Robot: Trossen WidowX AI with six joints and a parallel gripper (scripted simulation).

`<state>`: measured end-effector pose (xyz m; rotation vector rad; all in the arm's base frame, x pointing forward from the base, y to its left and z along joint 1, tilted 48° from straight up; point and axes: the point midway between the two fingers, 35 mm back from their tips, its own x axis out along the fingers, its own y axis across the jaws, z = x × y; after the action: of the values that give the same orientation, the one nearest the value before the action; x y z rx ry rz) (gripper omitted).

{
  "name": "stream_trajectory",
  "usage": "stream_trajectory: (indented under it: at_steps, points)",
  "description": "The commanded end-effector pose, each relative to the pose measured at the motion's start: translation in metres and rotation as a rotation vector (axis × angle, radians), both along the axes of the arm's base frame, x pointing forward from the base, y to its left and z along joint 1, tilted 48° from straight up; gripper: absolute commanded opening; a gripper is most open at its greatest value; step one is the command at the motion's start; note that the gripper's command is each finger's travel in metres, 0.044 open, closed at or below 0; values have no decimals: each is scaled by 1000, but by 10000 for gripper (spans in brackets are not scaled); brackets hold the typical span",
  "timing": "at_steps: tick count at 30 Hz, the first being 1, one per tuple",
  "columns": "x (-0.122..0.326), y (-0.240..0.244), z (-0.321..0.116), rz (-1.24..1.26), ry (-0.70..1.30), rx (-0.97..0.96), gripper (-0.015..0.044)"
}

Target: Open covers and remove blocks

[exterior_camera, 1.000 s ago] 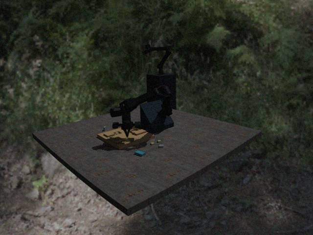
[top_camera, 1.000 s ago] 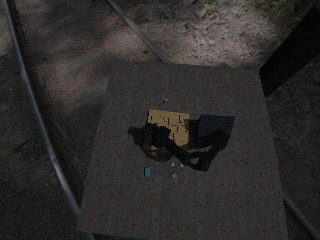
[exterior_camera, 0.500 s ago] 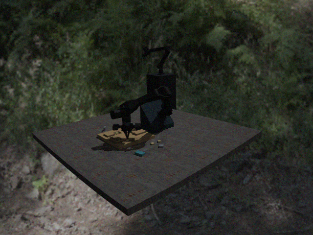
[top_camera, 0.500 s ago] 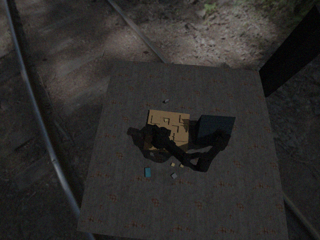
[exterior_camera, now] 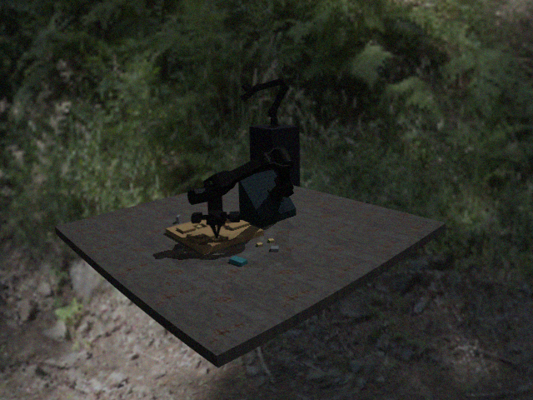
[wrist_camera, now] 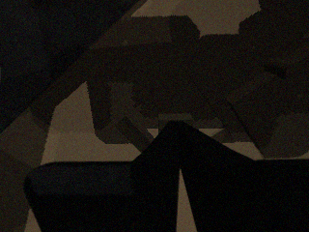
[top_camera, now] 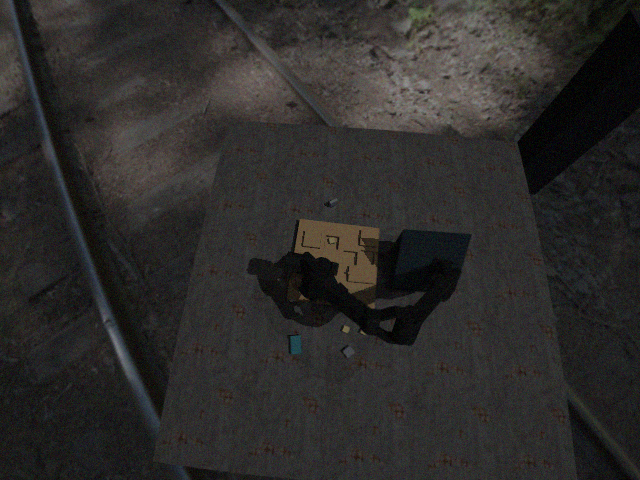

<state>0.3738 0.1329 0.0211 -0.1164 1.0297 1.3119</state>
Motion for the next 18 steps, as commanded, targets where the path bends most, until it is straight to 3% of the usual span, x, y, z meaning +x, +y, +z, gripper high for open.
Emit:
stream_trajectory:
  at_steps: [1,16,18]
  points:
    - [1,5,1,2,8,4,0]
    - [1,-7,7,5,4,4,0]
    - [2,-6,7,2,5,1,53]
